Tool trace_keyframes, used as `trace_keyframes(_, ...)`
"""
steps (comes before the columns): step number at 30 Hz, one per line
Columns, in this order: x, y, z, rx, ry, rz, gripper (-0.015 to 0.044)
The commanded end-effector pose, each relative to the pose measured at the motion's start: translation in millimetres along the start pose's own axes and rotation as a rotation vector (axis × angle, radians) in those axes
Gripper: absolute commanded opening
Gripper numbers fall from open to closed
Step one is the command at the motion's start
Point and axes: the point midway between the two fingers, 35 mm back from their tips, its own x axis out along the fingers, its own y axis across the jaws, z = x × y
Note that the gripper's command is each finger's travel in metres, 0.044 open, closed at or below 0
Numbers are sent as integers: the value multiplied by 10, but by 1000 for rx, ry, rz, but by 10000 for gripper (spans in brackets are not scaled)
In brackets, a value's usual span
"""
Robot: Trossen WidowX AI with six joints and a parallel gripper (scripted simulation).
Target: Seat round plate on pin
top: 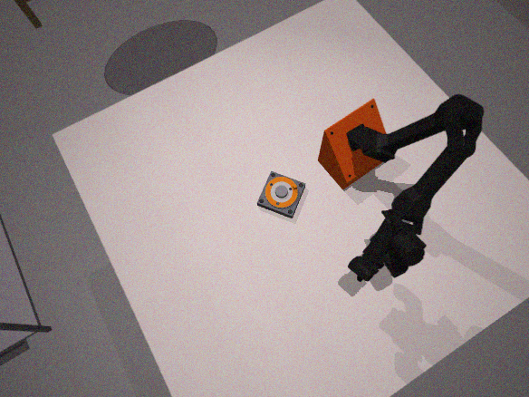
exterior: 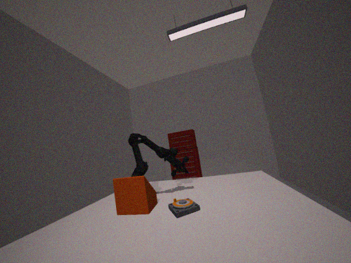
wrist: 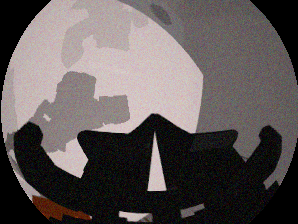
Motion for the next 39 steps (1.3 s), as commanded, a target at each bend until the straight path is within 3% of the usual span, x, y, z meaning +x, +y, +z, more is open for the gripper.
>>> trace_keyframes(1, 96, -105, -527, 135, 161, 25, 0)
trace_keyframes(7, 93, -130, -1395, 375, 412, 110, 0)
trace_keyframes(12, -168, -19, -2258, 755, 647, 208, 0)
trace_keyframes(15, -273, 32, -2449, 878, 695, 231, 0)
trace_keyframes(20, -663, 232, -2915, 1344, 793, 294, 0)
trace_keyframes(26, -928, 365, -3100, 1681, 791, 323, 0)
trace_keyframes(39, -710, 572, -3177, 1696, 790, 324, 0)
